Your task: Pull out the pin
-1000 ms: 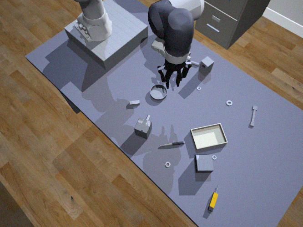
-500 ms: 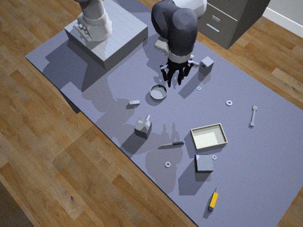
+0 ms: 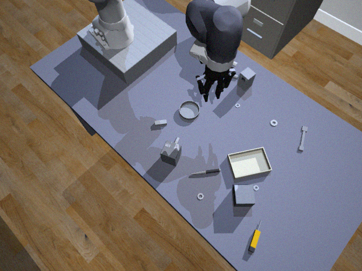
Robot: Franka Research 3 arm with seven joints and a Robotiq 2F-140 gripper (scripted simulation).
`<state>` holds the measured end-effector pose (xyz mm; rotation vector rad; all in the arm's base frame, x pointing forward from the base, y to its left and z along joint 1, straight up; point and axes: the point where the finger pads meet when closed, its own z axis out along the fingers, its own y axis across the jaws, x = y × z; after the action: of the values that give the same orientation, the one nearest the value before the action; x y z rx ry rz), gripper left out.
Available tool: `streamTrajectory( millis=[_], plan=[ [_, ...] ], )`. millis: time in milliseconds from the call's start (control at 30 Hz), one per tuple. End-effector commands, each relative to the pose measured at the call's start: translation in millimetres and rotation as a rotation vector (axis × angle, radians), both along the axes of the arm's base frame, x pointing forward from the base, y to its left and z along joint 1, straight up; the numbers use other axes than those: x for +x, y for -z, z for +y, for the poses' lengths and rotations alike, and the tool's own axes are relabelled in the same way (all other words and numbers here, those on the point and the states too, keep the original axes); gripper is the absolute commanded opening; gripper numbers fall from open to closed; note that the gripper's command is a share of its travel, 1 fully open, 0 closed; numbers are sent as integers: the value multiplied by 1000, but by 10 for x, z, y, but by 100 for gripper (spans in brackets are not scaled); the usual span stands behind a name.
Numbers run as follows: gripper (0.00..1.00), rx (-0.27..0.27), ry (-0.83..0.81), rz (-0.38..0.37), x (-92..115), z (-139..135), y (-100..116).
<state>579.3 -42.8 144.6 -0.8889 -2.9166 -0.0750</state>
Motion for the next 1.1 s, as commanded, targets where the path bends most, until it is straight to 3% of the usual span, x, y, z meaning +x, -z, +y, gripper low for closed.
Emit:
streamTrajectory(
  millis=[0, 1067],
  plan=[
    [33, -4, -23, -4, 17, 30, -12],
    [33, -15, -127, -65, 206, 401, -206]
  ],
)
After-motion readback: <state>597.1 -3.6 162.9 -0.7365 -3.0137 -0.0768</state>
